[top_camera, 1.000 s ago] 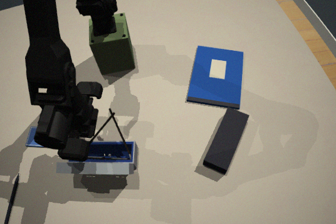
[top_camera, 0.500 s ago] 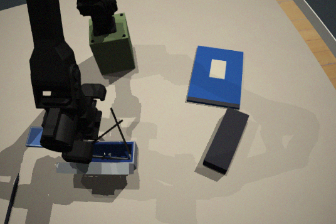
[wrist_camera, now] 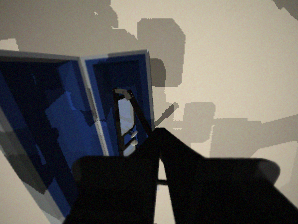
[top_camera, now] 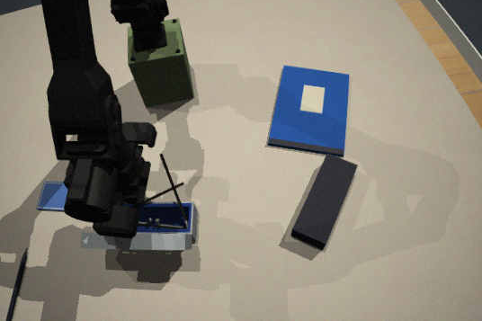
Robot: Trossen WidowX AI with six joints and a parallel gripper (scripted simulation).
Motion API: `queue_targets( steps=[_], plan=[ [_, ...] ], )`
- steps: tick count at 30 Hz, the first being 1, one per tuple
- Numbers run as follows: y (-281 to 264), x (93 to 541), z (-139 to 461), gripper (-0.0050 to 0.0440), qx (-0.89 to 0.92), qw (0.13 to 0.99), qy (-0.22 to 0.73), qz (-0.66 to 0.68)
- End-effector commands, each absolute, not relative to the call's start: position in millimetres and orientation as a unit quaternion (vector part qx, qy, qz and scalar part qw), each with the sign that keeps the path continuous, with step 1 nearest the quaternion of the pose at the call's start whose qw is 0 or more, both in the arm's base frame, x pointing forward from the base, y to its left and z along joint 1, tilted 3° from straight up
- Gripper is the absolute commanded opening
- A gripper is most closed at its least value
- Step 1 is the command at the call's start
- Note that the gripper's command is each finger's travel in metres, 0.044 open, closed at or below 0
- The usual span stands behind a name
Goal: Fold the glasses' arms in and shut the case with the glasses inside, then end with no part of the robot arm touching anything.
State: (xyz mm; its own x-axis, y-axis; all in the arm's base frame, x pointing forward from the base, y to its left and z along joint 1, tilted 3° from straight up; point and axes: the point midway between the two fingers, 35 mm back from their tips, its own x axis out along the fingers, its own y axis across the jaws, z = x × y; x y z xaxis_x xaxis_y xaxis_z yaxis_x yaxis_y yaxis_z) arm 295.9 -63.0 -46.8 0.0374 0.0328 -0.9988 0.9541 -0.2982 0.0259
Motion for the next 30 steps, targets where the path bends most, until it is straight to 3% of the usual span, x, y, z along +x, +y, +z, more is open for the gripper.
queue_targets(
  steps=[1,30],
  plan=[
    [-61.4,301.0,-45.7,0.0000,0.588,0.419,0.419,-0.550],
    [-41.7,309.4,-44.7,0.0000,0.588,0.419,0.419,-0.550]
  ],
)
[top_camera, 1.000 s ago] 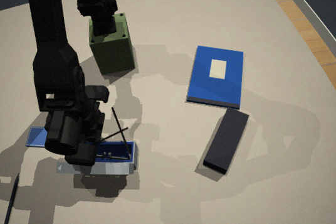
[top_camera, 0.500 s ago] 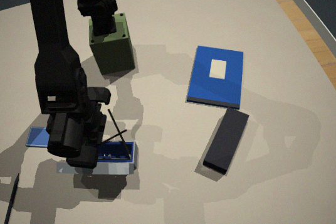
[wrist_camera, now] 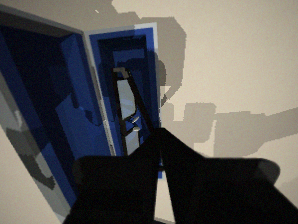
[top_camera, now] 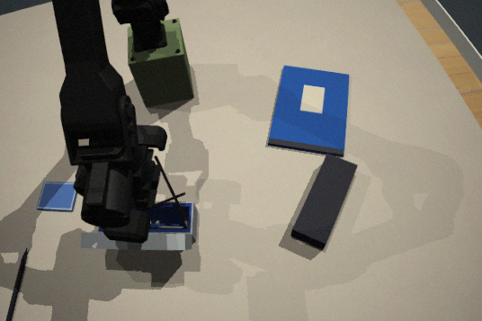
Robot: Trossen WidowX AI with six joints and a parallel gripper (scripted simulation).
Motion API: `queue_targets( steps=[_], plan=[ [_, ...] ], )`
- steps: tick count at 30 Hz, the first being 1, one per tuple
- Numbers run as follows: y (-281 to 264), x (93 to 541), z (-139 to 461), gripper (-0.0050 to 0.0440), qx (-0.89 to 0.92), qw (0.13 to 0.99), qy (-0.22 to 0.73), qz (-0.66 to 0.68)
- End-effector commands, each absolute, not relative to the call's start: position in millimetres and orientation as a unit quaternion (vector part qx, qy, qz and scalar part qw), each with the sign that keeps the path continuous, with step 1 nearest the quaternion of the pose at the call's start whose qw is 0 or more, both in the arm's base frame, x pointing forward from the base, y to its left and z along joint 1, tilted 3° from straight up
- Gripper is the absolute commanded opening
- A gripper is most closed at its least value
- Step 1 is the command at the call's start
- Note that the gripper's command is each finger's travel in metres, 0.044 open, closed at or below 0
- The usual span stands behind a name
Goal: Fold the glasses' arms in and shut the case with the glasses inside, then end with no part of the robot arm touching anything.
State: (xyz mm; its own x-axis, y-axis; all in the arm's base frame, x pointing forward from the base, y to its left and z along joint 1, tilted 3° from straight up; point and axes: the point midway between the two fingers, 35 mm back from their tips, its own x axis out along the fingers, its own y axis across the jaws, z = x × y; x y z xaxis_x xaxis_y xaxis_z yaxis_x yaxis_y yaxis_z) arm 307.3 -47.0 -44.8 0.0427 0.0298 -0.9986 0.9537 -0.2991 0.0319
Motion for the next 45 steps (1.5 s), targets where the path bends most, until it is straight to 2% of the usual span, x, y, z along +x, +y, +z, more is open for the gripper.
queue_targets(
  steps=[1,12,31,40,45],
  plan=[
    [-40.5,309.8,-44.7,0.0000,0.588,0.419,0.419,-0.550],
    [-35.2,297.6,-38.9,0.0000,0.588,0.419,0.419,-0.550],
    [-107.1,260.0,-39.3,0.0000,0.588,0.419,0.419,-0.550],
    [-141.4,259.0,-44.2,0.0000,0.588,0.419,0.419,-0.550],
    [-141.4,259.0,-44.2,0.0000,0.588,0.419,0.419,-0.550]
  ],
)
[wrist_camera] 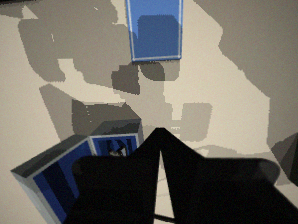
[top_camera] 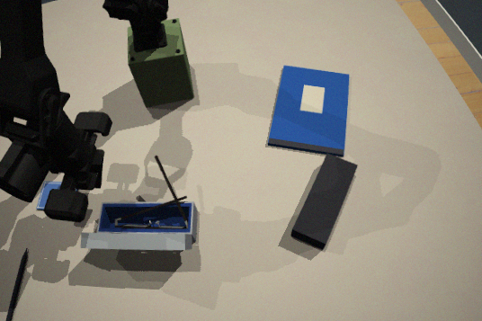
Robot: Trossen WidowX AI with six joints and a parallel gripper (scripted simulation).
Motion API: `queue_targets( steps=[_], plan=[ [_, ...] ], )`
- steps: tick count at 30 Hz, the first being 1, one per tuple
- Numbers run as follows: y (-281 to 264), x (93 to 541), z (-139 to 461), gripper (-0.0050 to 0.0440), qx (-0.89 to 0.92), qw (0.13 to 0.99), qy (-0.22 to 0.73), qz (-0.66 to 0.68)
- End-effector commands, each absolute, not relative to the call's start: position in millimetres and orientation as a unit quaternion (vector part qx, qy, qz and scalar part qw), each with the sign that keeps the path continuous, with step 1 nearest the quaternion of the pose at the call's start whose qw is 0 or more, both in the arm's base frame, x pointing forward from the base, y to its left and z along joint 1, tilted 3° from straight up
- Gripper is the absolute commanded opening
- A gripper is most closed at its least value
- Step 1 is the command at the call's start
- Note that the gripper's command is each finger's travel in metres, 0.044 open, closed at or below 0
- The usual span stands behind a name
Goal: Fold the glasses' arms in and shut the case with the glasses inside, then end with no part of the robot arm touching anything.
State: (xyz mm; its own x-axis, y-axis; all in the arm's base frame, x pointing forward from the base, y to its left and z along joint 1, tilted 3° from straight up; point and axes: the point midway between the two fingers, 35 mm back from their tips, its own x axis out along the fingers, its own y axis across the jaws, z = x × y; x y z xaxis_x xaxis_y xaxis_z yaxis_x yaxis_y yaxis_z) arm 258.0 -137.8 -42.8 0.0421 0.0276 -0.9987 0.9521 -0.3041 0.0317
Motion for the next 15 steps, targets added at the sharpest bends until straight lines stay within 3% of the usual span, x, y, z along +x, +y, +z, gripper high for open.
queue_targets(
  steps=[1,5,15],
  plan=[
    [-138.2,258.2,-40.2,0.0000,0.588,0.418,0.416,-0.553],
    [-142.8,257.1,3.0,0.0000,0.588,0.419,0.419,-0.551],
    [-142.9,256.9,5.6,0.0000,0.587,0.420,0.421,-0.549]
  ],
)
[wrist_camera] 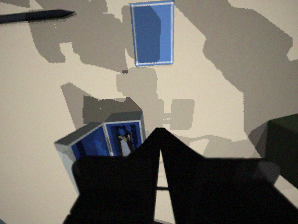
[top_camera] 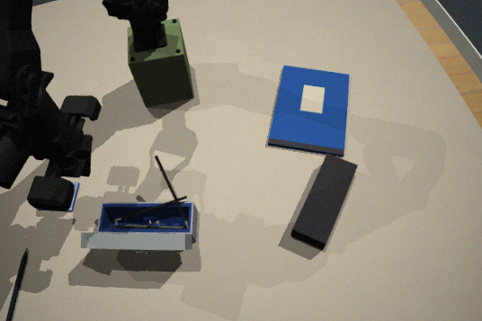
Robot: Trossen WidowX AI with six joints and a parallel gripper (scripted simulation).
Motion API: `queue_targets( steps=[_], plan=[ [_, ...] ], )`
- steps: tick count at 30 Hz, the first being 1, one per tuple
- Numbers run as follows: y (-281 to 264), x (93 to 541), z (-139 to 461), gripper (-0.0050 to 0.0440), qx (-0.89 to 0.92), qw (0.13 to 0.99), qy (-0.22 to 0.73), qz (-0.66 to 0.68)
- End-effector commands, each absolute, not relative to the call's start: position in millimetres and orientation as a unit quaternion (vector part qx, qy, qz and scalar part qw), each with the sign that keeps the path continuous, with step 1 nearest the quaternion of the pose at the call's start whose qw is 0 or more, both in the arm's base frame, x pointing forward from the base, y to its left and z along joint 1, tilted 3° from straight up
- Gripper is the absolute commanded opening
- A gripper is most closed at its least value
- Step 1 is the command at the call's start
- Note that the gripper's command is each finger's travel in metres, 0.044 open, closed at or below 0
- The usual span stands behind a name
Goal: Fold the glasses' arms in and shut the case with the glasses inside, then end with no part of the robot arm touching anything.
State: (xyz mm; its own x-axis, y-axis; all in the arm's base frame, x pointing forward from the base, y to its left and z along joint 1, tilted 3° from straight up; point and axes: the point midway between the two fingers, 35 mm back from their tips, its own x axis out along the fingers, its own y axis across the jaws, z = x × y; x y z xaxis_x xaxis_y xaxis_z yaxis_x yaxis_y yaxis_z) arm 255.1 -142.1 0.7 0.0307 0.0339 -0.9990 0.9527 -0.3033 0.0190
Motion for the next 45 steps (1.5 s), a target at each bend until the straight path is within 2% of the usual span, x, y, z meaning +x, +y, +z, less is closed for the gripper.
queue_targets(
  steps=[1,12,34,45],
  plan=[
    [-142.9,256.9,5.6,0.0000,0.587,0.420,0.421,-0.549],
    [-141.7,255.9,2.4,0.0000,0.581,0.423,0.427,-0.549],
    [-105.7,277.0,4.9,0.0000,0.403,0.595,0.587,-0.373],
    [-88.3,284.9,6.0,0.0000,0.306,0.651,0.638,-0.277]
  ],
)
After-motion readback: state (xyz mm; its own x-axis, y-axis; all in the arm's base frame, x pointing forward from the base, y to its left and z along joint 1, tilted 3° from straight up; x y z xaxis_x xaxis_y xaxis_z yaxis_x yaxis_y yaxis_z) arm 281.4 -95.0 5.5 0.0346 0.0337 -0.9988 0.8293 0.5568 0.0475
